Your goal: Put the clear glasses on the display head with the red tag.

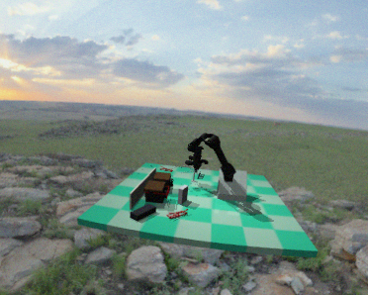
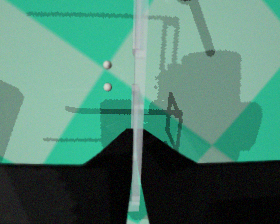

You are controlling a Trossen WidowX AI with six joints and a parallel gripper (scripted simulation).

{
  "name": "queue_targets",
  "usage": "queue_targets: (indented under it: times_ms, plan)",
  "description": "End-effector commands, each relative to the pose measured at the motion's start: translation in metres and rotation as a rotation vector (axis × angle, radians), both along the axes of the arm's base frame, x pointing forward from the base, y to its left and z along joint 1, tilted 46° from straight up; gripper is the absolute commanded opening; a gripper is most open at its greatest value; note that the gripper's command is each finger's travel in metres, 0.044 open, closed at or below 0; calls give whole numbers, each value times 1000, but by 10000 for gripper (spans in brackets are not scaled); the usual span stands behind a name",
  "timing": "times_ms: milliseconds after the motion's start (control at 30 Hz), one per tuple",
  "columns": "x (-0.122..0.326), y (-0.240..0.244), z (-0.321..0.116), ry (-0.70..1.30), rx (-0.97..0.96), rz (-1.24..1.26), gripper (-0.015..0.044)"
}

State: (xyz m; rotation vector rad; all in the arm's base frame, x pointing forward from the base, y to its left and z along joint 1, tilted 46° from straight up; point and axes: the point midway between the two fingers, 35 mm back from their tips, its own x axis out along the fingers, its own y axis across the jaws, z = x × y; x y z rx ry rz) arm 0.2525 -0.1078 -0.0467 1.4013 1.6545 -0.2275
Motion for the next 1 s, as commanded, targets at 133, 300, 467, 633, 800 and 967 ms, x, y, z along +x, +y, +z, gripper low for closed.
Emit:
queue_targets:
  times_ms: [133, 300, 467, 633, 800, 967]
  plan:
    - [5, 26, 23, -232, -14, 243, 0]
    - [7, 44, 37, -388, -25, 405, 0]
    - [8, 62, 51, -545, -34, 566, 0]
    - [7, 71, 57, -624, -38, 646, 0]
    - [8, 73, 54, -624, -38, 646, 0]
    - [9, 76, 51, -623, -39, 646, 0]
